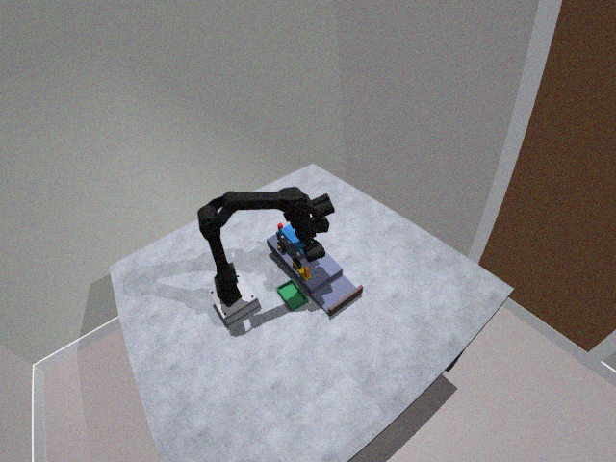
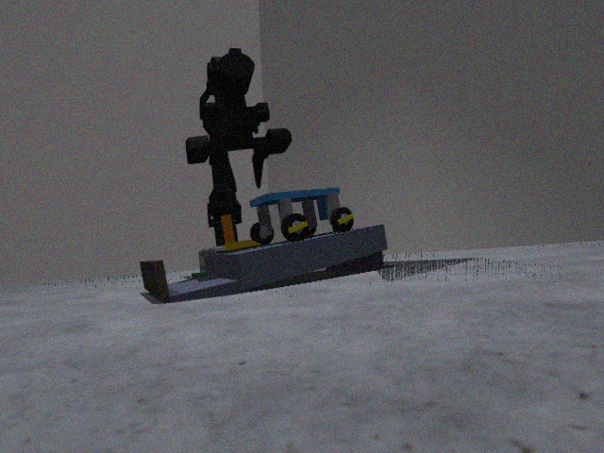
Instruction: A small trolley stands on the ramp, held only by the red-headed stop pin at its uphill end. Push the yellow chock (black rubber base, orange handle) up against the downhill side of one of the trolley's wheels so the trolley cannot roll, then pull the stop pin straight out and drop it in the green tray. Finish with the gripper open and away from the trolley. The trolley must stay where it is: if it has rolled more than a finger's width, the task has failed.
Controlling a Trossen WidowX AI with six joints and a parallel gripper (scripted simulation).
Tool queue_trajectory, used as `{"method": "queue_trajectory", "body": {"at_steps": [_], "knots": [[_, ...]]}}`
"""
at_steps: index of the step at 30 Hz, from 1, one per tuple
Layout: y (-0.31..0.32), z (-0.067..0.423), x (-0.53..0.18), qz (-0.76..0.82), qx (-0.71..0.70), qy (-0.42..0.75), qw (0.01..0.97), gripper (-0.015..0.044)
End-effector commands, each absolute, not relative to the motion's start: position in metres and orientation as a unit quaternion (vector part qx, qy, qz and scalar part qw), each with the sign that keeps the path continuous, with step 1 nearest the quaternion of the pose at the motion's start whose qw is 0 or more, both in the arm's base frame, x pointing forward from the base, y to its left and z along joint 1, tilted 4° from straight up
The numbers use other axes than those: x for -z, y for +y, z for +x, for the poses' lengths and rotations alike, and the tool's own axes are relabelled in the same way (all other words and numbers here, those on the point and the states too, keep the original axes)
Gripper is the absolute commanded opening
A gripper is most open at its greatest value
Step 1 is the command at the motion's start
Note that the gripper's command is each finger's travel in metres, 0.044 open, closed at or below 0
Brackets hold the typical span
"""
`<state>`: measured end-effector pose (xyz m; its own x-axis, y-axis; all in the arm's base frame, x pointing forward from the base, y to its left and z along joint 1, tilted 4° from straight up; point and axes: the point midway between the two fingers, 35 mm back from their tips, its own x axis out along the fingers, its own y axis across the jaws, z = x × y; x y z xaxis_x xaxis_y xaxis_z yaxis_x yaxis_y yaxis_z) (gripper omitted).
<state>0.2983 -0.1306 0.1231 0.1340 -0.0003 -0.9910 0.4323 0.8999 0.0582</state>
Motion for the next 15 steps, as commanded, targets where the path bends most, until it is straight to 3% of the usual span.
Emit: {"method": "queue_trajectory", "body": {"at_steps": [1,15], "knots": [[-0.120,0.306,-0.129,0.196,0.163,0.629,0.734,0.0190],[-0.052,0.324,-0.135,0.401,0.286,0.597,0.634,0.0190]]}}
